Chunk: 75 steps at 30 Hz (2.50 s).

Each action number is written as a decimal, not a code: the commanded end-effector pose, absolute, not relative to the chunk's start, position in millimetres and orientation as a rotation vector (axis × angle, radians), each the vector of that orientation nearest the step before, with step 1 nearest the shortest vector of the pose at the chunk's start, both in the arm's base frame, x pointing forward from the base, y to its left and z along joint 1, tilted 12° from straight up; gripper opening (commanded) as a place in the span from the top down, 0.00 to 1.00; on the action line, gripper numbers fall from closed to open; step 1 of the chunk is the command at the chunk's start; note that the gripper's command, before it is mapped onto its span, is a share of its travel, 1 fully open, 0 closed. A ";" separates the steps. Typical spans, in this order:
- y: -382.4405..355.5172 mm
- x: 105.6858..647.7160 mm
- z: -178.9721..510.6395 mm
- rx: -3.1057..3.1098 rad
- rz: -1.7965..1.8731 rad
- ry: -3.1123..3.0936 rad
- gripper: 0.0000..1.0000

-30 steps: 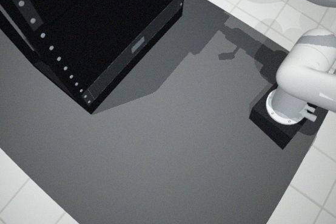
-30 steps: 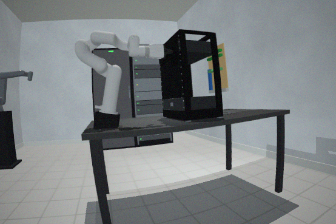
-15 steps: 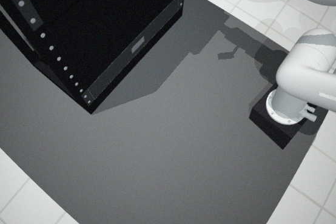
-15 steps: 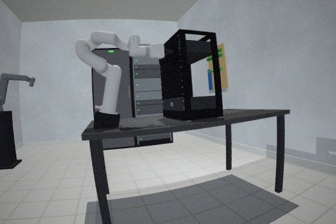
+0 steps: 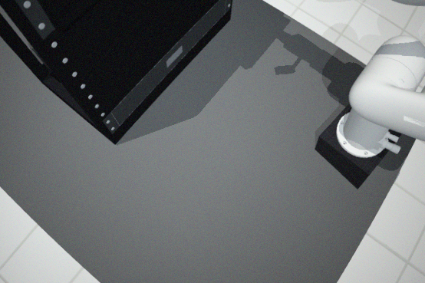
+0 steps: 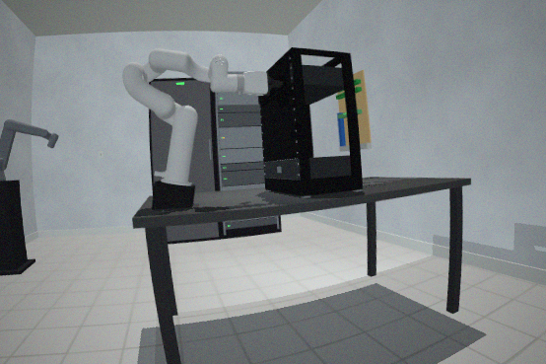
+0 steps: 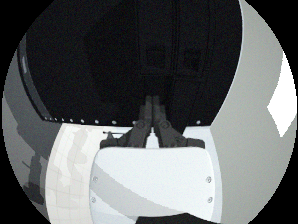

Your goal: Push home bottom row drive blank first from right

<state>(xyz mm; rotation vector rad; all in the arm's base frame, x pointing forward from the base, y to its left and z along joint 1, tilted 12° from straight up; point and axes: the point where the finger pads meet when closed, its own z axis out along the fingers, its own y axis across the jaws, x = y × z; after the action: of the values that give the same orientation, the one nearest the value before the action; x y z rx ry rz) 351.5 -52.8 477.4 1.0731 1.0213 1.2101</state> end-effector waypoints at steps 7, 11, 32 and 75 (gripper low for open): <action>-52.8 351.9 479.5 1.070 1.211 1.019 1.00; -53.0 354.0 479.7 1.070 1.211 1.019 1.00; -53.4 357.2 480.1 1.070 1.211 1.019 1.00; -45.6 259.4 459.5 1.070 1.211 1.019 1.00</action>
<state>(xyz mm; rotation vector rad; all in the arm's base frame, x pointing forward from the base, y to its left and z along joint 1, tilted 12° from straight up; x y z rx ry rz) 264.0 -46.0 458.6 1.0730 1.0213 1.2097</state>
